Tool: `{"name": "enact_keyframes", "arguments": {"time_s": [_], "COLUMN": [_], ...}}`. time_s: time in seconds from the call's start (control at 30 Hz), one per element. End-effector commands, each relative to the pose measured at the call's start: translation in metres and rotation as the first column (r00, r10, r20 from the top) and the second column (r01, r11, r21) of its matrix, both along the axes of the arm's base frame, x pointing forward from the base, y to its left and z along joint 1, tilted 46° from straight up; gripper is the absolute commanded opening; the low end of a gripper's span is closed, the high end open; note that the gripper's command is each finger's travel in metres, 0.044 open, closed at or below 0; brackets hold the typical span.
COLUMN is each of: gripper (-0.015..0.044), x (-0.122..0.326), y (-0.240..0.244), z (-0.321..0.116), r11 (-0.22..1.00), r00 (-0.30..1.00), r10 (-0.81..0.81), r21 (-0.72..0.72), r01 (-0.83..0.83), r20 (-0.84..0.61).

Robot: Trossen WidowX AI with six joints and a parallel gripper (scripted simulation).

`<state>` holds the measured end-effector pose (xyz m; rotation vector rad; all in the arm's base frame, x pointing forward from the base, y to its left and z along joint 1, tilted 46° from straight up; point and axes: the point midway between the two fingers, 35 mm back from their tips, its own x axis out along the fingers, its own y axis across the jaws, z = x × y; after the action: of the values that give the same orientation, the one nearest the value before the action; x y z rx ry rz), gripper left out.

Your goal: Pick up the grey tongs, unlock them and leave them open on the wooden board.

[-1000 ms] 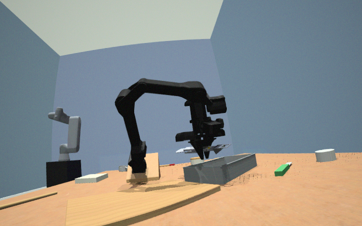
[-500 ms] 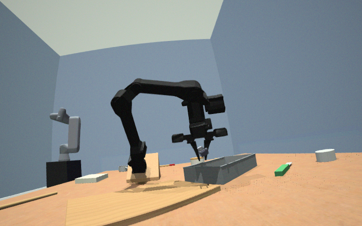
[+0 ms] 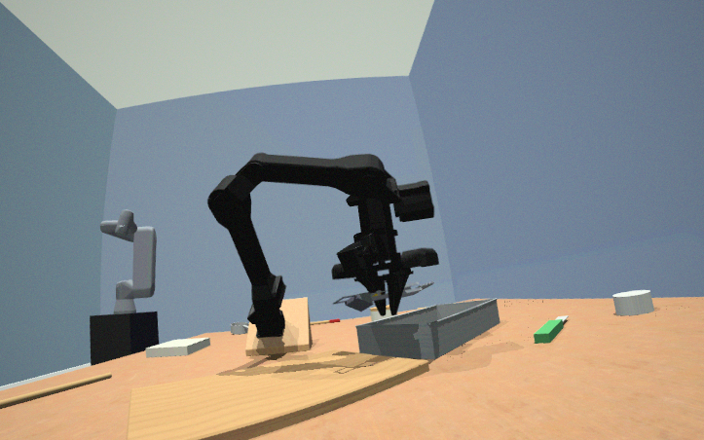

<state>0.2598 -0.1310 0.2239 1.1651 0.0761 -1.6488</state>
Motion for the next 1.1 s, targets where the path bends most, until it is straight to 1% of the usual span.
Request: {"name": "enact_keyframes", "arguments": {"time_s": [0.0, 0.17, 0.43, 0.73, 1.07], "gripper": [-0.015, -0.015, -0.015, -0.015, -0.015], "x": [-0.005, -0.009, -0.016, -0.017, -0.042], "y": [-0.004, -0.008, -0.014, -0.015, -0.039], "z": [0.005, 0.008, 0.013, 0.014, 0.024], "r11": [0.992, 0.966, 0.895, 0.895, 0.929], "r00": [0.984, 0.929, 0.786, 0.787, 0.869], "r10": [-0.124, -0.259, -0.436, -0.437, -0.37], "r21": [0.009, 0.041, 0.119, 0.12, 0.105], "r01": [0.124, 0.257, 0.43, 0.43, 0.355], "r20": [0.131, 0.264, 0.438, 0.436, 0.328]}}
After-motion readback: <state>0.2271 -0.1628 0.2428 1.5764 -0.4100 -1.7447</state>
